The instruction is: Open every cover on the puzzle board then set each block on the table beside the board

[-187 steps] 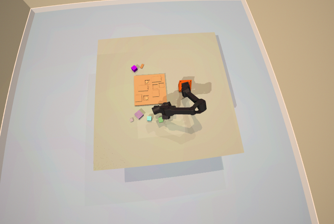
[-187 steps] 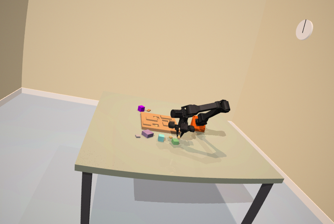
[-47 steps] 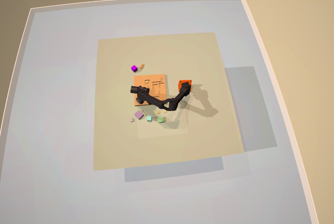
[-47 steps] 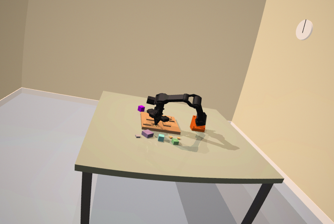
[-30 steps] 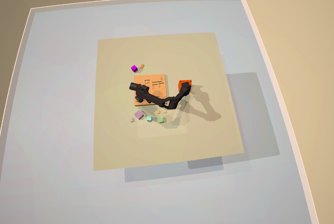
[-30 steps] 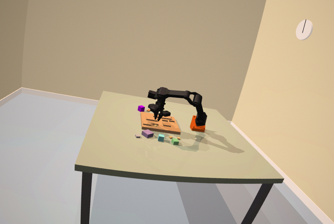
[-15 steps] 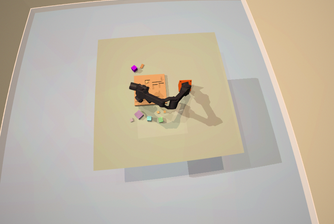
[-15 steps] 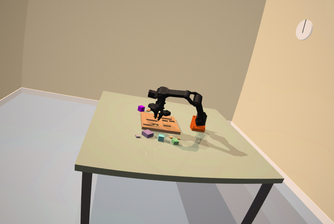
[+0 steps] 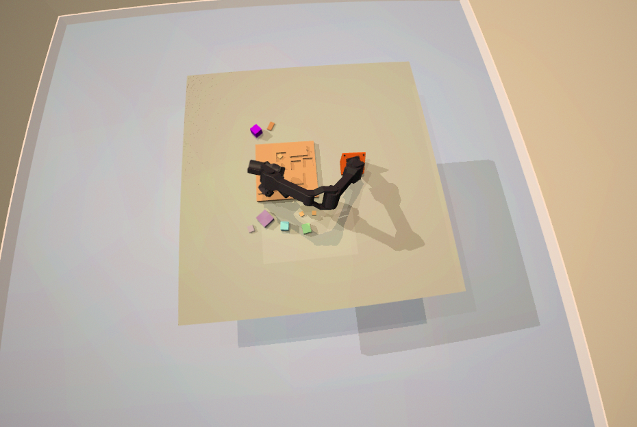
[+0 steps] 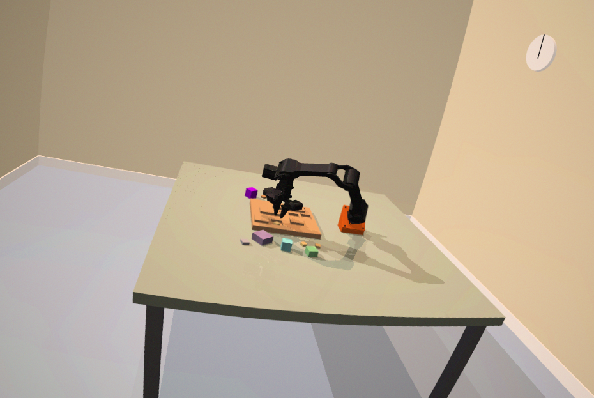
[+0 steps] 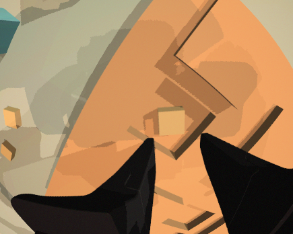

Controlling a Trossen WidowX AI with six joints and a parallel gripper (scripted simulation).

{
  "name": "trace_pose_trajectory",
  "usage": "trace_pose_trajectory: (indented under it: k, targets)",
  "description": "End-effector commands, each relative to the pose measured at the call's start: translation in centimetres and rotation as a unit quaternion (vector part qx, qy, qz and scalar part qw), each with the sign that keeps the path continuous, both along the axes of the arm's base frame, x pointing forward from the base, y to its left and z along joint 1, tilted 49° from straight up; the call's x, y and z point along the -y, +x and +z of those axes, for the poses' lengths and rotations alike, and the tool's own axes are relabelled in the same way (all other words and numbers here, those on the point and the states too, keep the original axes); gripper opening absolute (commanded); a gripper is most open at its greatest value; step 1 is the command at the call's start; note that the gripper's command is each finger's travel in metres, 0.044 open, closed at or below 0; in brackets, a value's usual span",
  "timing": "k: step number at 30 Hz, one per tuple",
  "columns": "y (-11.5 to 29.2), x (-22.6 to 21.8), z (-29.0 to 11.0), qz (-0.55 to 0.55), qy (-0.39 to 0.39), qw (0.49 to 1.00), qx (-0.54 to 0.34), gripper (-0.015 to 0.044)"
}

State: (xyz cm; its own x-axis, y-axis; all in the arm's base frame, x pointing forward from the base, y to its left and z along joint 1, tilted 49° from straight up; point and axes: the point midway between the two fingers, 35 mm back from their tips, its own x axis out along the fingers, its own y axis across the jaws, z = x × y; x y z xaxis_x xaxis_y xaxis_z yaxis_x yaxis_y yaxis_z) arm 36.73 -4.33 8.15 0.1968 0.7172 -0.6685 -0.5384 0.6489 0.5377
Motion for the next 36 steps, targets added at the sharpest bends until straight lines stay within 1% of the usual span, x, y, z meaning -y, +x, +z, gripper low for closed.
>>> trace_pose_trajectory:
  k: [1, 15, 18, 21, 24, 27, 30, 34, 36]
  targets:
    - [0.0, 0.0, 0.0, -0.002, 0.002, 1.0, 0.0, 0.0144]
    - [0.1, -0.3, -0.2, -0.007, 0.004, 1.0, -0.006, 0.0144]
    - [0.1, -0.4, -0.3, -0.049, 0.016, 0.997, -0.051, 0.0144]
    - [0.2, -0.6, -0.5, -0.125, 0.039, 0.983, -0.132, 0.0144]
    - [0.3, -0.8, -0.7, -0.205, 0.063, 0.952, -0.219, 0.0144]
    - [0.3, -1.0, -0.9, -0.282, 0.086, 0.906, -0.302, 0.0144]
    - [0.4, -1.3, -1.1, -0.355, 0.107, 0.847, -0.381, 0.0144]
    - [0.5, -1.5, -1.3, -0.444, 0.134, 0.747, -0.477, 0.0144]
    - [0.5, -1.6, -1.4, -0.47, 0.142, 0.709, -0.506, 0.0144]
